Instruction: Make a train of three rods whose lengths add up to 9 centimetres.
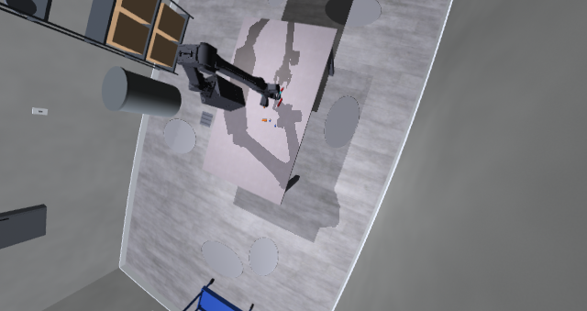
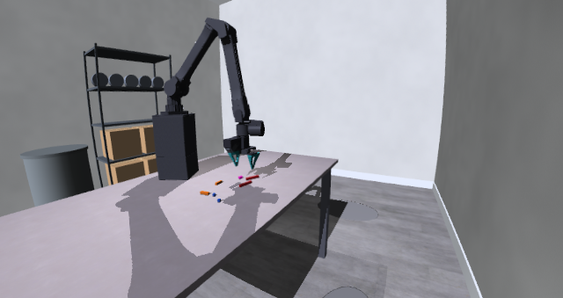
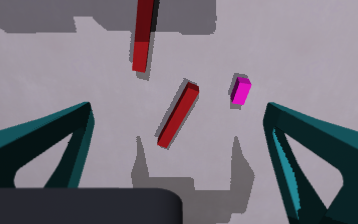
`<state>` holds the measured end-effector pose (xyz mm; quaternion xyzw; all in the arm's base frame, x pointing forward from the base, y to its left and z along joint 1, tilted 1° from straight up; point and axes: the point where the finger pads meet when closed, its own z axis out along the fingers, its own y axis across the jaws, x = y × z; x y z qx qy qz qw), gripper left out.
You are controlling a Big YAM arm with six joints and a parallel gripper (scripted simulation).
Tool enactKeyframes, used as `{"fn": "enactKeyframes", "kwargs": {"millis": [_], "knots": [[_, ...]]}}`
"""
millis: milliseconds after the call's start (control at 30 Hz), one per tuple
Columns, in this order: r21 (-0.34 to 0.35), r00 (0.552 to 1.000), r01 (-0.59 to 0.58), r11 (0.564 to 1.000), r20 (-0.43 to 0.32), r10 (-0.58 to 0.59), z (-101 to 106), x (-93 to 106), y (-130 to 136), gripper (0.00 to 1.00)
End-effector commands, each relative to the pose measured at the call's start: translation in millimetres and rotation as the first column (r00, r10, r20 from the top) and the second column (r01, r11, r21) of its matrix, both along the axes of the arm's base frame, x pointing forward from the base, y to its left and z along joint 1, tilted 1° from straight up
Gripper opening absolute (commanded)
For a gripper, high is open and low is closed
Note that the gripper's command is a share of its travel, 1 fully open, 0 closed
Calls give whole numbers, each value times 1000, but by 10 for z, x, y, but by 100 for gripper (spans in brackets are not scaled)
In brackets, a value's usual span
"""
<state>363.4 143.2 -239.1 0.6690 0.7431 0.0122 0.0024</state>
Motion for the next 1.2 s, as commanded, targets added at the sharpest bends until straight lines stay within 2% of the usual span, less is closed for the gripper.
{"fn": "enactKeyframes", "kwargs": {"millis": [0,700,900,1000,1133,1167], "knots": [[-6,1000,19,1000,-7,-19,2,-6,-46,100],[-7,1000,-10,1000,-8,10,-3,18,-72,100],[-8,992,-125,992,-4,125,-27,127,-162,100],[-9,972,-235,972,-3,235,-29,194,-266,100],[-9,960,-279,960,0,279,-22,227,-307,100],[-10,946,-325,946,0,325,-25,253,-355,100]]}}
